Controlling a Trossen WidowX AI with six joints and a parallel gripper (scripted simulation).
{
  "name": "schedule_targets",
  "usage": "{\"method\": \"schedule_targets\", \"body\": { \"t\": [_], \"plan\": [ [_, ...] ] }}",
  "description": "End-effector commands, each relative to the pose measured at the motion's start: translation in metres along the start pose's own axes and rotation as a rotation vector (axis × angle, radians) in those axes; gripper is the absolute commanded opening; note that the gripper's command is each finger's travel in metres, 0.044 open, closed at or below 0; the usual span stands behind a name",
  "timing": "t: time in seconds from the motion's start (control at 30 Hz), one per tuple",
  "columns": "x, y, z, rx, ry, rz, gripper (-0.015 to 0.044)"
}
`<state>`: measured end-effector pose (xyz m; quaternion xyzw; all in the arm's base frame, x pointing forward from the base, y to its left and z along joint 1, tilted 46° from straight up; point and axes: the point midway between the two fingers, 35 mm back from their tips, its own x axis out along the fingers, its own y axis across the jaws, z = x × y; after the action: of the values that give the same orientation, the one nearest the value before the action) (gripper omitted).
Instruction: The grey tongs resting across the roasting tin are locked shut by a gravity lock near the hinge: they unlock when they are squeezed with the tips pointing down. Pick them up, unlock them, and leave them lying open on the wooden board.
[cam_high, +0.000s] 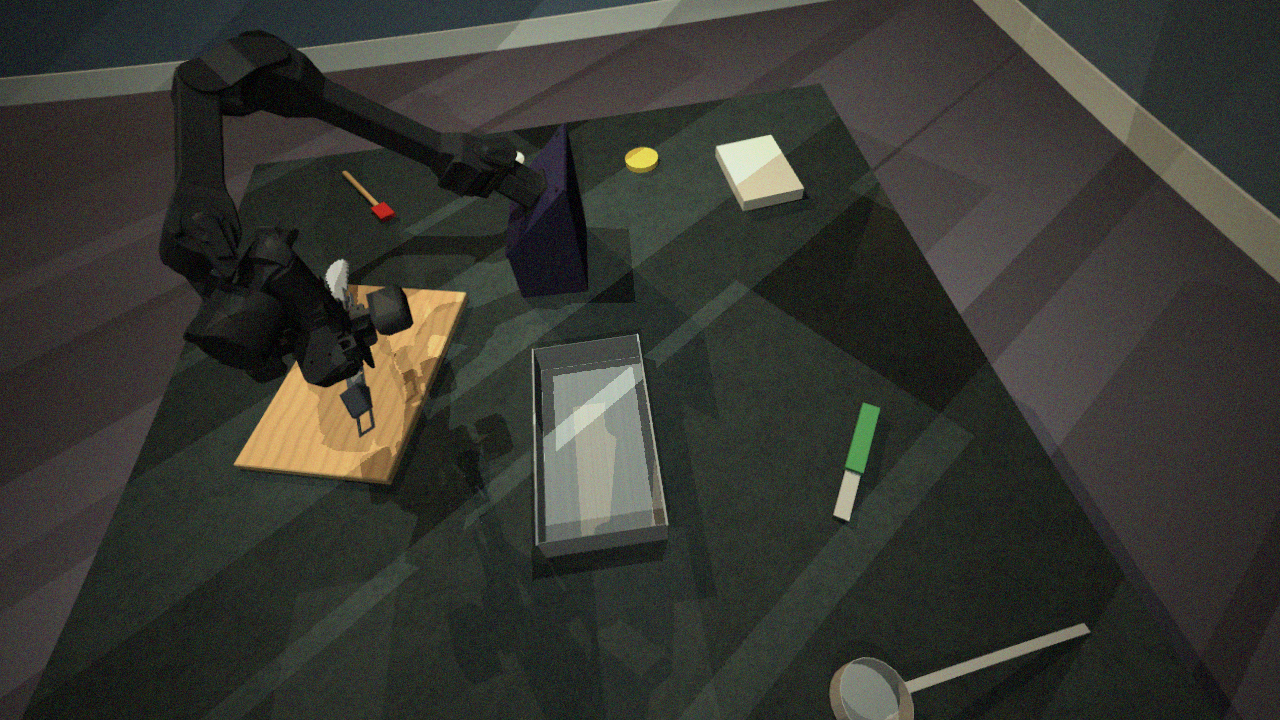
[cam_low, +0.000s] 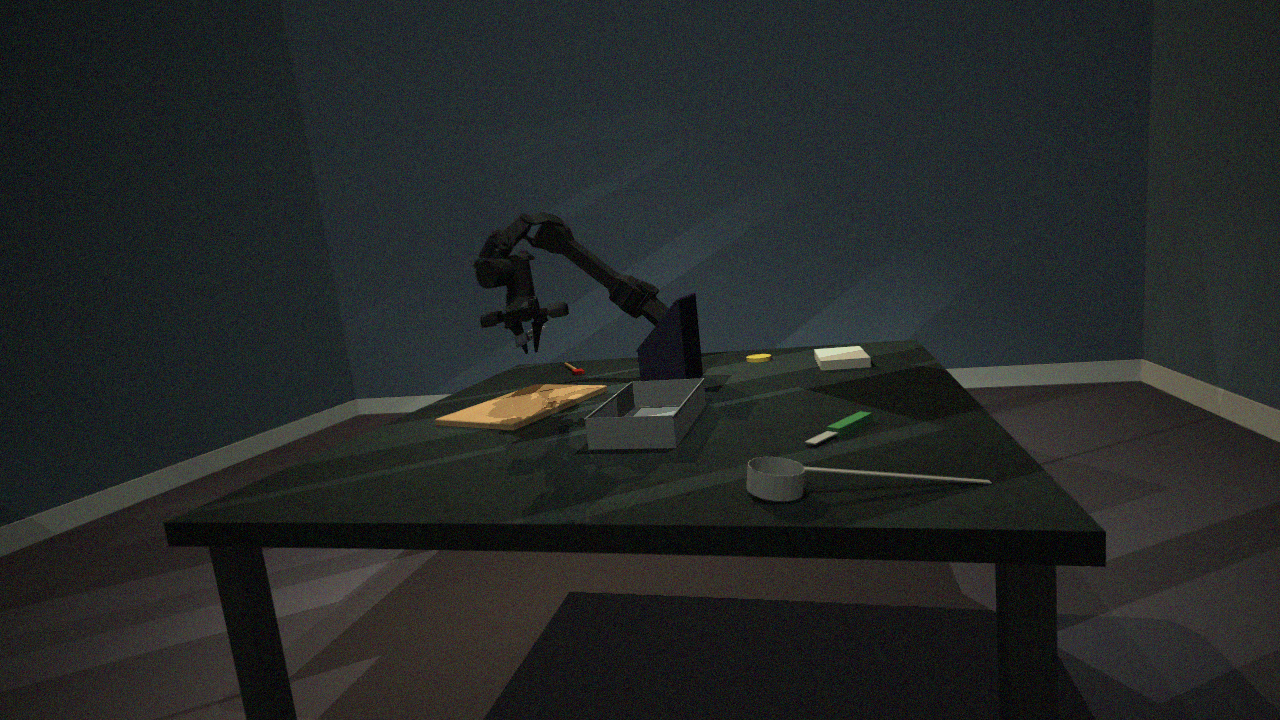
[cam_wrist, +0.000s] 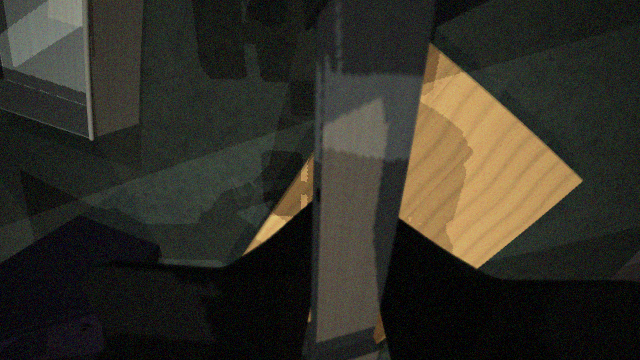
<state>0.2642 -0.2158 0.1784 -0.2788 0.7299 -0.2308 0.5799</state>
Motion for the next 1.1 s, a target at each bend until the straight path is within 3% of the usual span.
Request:
{"method": "schedule_targets", "body": {
  "t": [0.0, 0.57, 0.87, 1.07],
  "plan": [
    [-0.004, -0.015, -0.024, 0.12, -0.014, -0.004, -0.015],
    [-0.011, -0.05, -0.12, 0.536, -0.011, -0.038, -0.015],
    [-0.01, -0.05, -0.124, 0.559, -0.021, -0.032, -0.015],
    [-0.004, -0.044, -0.127, 0.624, -0.136, 0.036, -0.015]
  ]
}}
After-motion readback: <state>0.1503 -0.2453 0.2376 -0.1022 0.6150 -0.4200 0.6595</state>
